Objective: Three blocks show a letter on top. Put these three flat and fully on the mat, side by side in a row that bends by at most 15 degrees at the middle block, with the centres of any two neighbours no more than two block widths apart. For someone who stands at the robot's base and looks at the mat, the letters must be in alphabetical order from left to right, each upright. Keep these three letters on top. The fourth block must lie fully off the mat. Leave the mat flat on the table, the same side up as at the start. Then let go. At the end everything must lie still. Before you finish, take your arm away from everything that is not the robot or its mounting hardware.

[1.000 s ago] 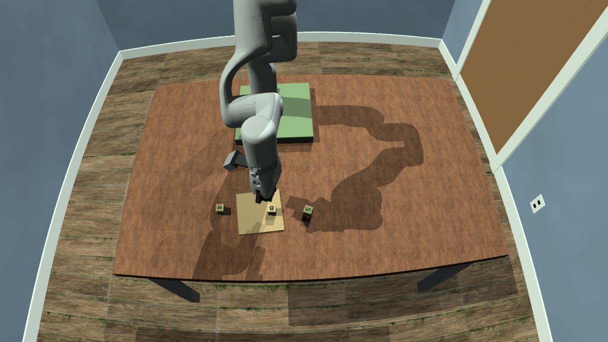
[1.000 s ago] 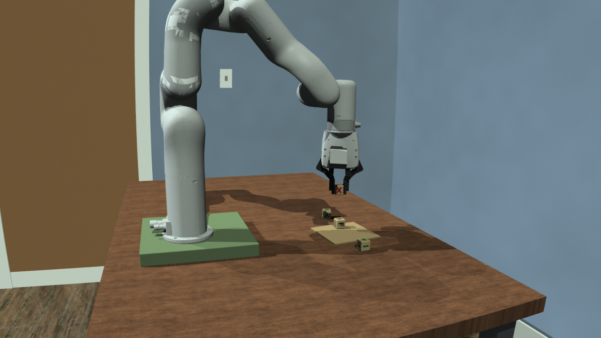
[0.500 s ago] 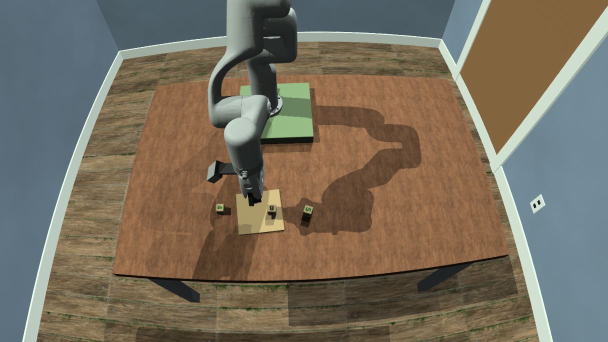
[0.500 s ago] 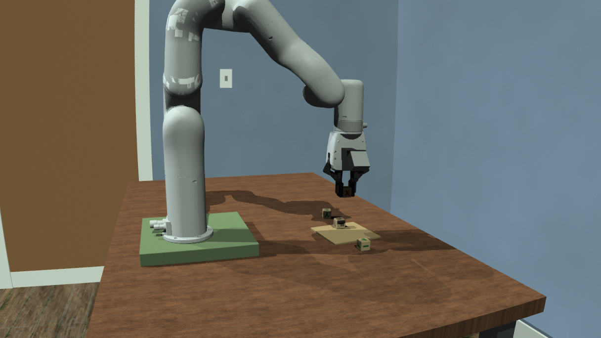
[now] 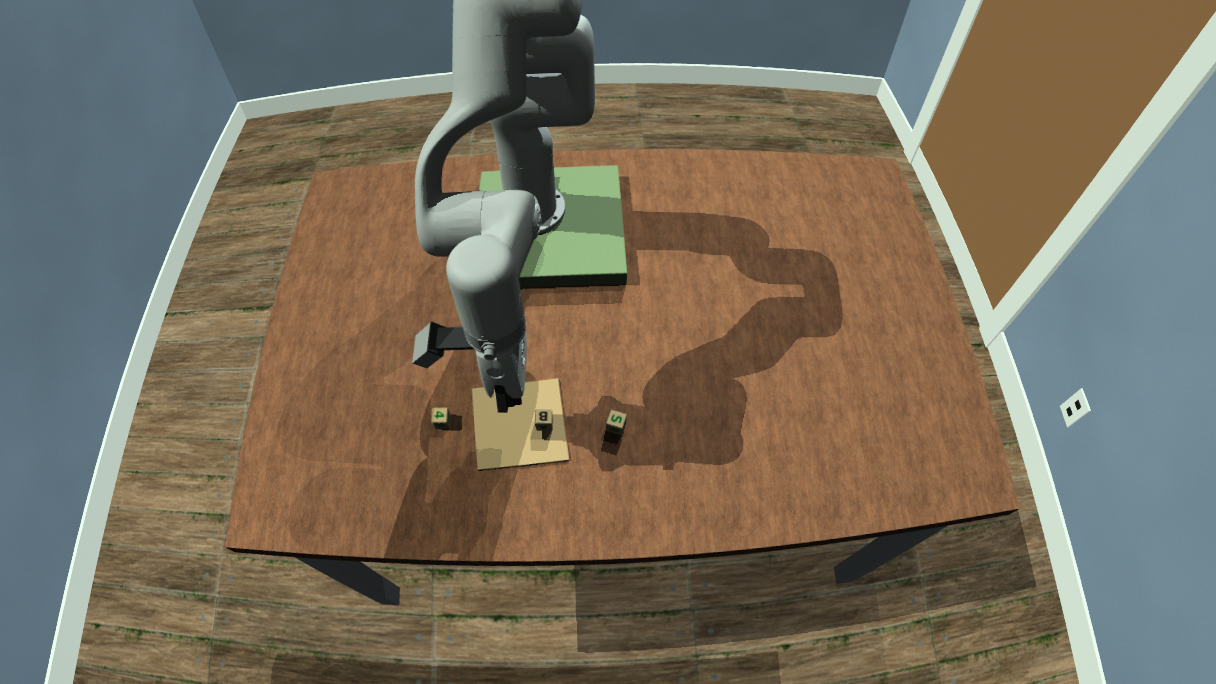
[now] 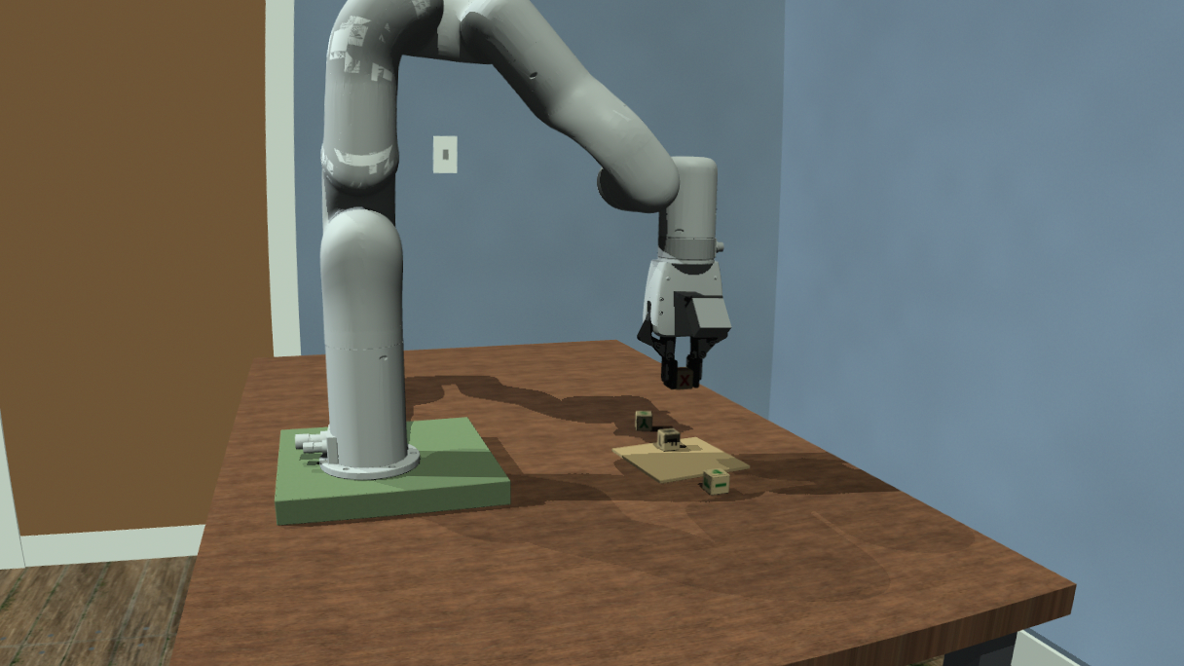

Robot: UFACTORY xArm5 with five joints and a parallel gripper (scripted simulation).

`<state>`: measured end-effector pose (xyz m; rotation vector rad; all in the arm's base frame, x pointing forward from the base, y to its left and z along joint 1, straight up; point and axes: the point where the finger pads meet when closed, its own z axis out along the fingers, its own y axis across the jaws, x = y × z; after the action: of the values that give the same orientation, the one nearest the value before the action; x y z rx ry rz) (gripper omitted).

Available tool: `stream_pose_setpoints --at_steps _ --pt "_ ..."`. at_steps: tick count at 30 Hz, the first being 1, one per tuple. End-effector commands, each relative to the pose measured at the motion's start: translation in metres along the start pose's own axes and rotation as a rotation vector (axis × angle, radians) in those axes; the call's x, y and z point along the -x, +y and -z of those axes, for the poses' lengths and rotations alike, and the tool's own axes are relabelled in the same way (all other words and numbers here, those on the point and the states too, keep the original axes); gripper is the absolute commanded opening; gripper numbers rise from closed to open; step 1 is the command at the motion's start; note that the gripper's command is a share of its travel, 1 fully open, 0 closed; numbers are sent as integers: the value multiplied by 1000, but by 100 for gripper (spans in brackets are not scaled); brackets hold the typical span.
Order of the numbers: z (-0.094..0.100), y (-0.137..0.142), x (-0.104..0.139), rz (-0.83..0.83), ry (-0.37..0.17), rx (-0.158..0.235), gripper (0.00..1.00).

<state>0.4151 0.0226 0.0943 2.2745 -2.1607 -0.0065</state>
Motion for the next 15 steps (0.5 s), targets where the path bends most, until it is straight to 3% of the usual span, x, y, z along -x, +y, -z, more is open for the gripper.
stream_pose_setpoints --at_steps 1,8,15 --pt "1 -1 0 0 0 -4 21" --pt "-6 -1 0 0 0 -4 21" --pt "-31 -1 0 0 0 -4 21"
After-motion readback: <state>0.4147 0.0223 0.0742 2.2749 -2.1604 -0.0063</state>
